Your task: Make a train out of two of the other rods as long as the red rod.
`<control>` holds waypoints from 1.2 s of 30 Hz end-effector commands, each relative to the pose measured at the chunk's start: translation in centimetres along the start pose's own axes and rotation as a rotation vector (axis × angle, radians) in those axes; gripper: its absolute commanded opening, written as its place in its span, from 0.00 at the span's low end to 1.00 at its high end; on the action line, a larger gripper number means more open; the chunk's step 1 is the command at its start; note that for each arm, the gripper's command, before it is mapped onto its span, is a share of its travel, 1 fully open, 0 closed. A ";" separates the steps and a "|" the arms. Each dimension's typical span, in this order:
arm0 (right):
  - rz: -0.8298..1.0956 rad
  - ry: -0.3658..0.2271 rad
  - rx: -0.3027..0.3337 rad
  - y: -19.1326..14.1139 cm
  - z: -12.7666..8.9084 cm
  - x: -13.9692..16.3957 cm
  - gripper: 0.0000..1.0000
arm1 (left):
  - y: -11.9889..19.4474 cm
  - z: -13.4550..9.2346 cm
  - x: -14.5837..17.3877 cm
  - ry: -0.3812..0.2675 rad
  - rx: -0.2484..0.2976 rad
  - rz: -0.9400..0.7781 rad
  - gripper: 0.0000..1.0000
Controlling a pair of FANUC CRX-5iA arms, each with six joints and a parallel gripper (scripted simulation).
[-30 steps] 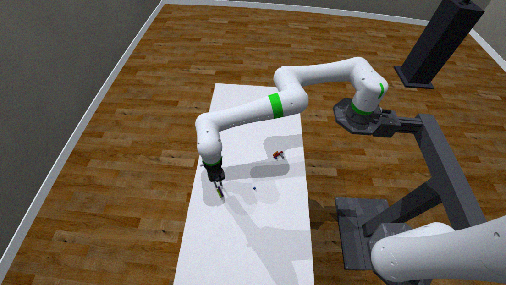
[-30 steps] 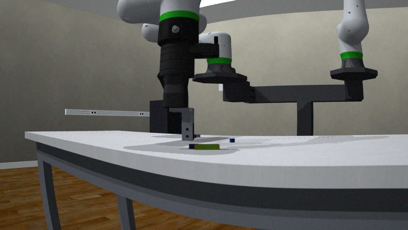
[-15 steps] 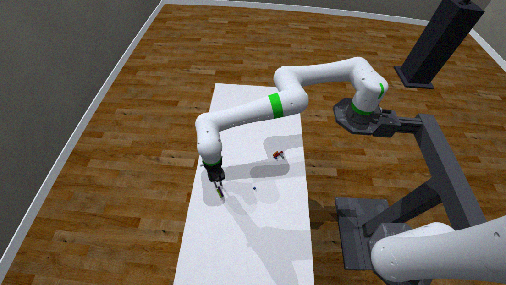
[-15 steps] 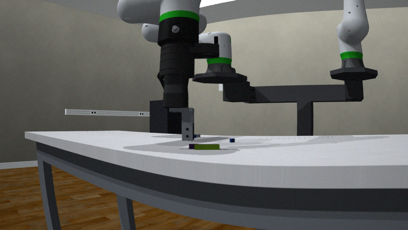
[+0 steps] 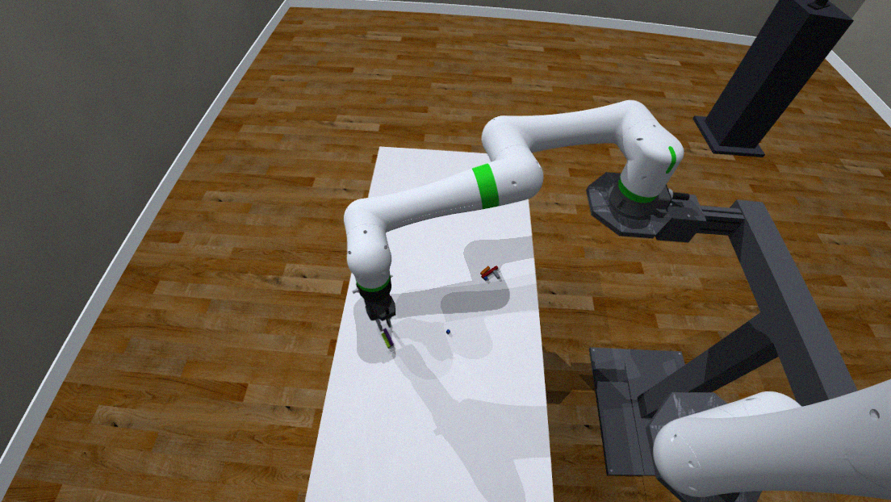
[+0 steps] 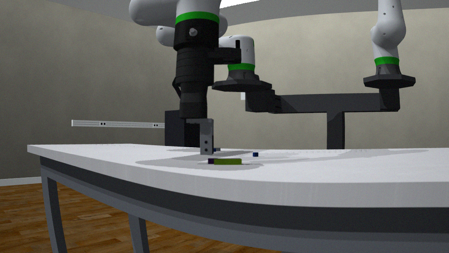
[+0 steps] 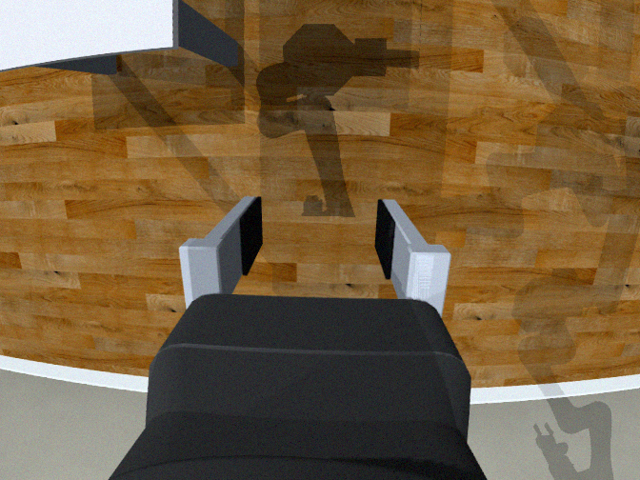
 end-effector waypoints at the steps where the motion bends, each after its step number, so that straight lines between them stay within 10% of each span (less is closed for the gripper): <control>1: 0.000 0.000 -0.003 0.1 -0.2 0.0 0.54 | 0.0 -0.1 0.0 -0.002 0.001 0.000 1.00; 36: 0.000 0.000 -0.002 0.1 1.3 0.0 0.54 | 0.0 -0.1 0.0 -0.002 0.001 0.000 1.00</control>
Point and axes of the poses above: on each arm, the point where the finger pads meet when closed, its own z axis out along the fingers, its own y axis across the jaws, x = y × z, the point moved 9 cm from there along -z, back along the fingers, and after that the axes turned 7 degrees about -z, right-handed, at the moved point
